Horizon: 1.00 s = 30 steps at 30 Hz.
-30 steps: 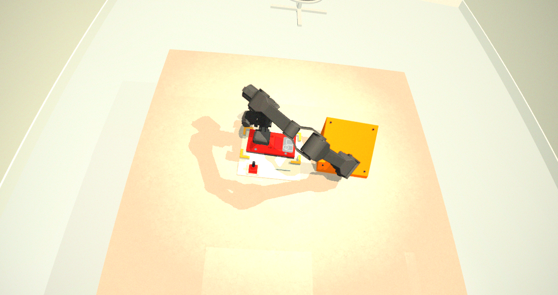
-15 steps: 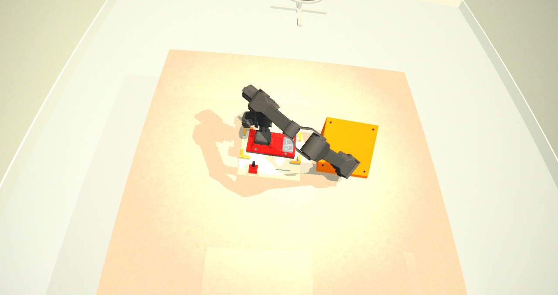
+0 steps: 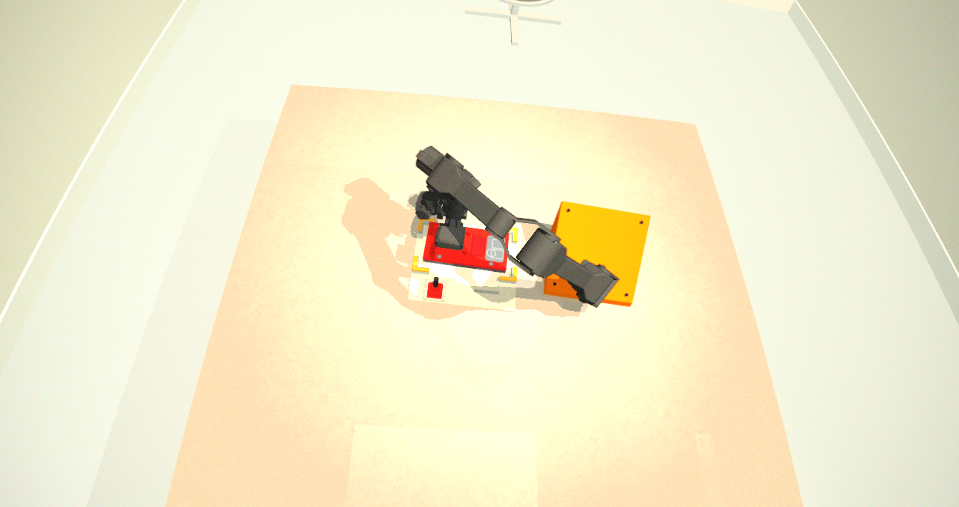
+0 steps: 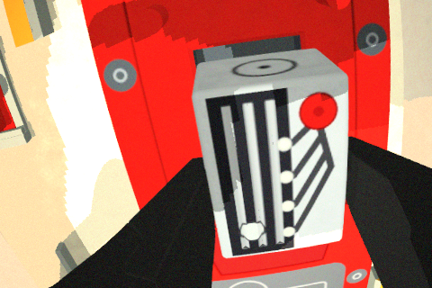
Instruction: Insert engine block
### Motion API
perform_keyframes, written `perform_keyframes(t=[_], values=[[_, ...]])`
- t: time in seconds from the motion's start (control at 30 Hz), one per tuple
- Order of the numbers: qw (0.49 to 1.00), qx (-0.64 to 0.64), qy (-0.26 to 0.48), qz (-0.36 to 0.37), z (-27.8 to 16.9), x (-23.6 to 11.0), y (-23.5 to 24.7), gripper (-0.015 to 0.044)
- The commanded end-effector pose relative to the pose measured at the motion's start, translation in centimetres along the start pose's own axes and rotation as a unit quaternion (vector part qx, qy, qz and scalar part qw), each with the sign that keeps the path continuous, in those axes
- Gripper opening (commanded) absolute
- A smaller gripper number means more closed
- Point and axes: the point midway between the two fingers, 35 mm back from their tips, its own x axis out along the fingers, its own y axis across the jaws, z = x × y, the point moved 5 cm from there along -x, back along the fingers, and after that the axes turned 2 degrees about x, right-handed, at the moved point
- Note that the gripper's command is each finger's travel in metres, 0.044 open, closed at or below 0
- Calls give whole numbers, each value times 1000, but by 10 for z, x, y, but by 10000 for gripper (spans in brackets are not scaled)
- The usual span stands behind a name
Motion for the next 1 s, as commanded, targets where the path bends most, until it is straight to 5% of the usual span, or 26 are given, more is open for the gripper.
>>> perform_keyframes(t=[0.0, 0.97], values=[[1000, -1, 1, 1, -1, 2, 0, 159], [1000, -1, 1, 1, -1, 5, 0, 159]])
